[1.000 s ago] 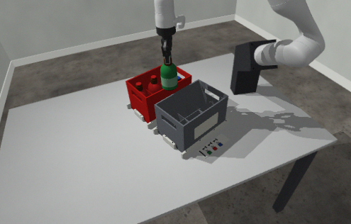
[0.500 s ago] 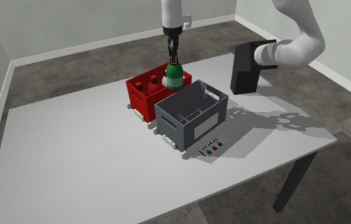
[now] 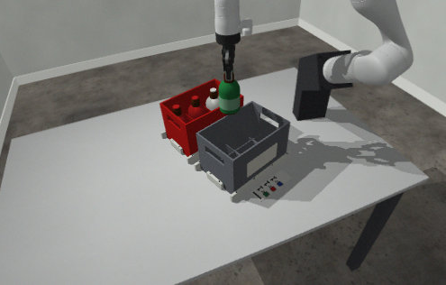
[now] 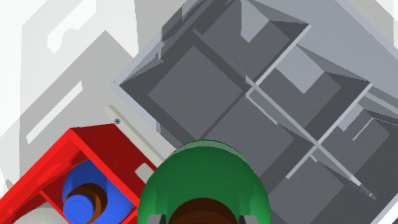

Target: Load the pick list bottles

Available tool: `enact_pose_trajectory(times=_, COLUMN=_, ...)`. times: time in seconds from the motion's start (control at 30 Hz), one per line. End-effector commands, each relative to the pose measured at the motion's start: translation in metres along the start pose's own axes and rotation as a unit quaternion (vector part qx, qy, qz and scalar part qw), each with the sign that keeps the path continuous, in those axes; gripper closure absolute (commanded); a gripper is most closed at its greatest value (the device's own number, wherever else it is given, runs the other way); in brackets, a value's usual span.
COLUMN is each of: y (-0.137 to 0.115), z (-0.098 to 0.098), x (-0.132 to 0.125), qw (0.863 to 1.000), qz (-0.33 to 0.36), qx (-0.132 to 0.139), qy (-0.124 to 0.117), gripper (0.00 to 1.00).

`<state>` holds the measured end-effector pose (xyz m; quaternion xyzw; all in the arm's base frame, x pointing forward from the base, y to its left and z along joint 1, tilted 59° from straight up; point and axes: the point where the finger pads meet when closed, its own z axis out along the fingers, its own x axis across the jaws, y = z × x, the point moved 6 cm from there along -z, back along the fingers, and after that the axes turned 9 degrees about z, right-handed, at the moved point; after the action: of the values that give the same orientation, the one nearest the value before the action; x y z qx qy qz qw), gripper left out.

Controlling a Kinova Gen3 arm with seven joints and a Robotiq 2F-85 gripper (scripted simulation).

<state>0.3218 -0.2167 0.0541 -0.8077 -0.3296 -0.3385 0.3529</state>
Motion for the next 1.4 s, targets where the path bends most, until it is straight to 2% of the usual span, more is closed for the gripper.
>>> enact_pose_trajectory(times=0.0, y=-0.005, z=-0.001, x=-0.002, qw=1.000, qz=0.000, qx=-0.001, qy=0.000, gripper=0.90)
enact_pose_trajectory(times=1.37, y=-0.079, z=-0.001, x=-0.022, qw=1.000, qz=0.000, qx=-0.001, qy=0.000, gripper=0.90)
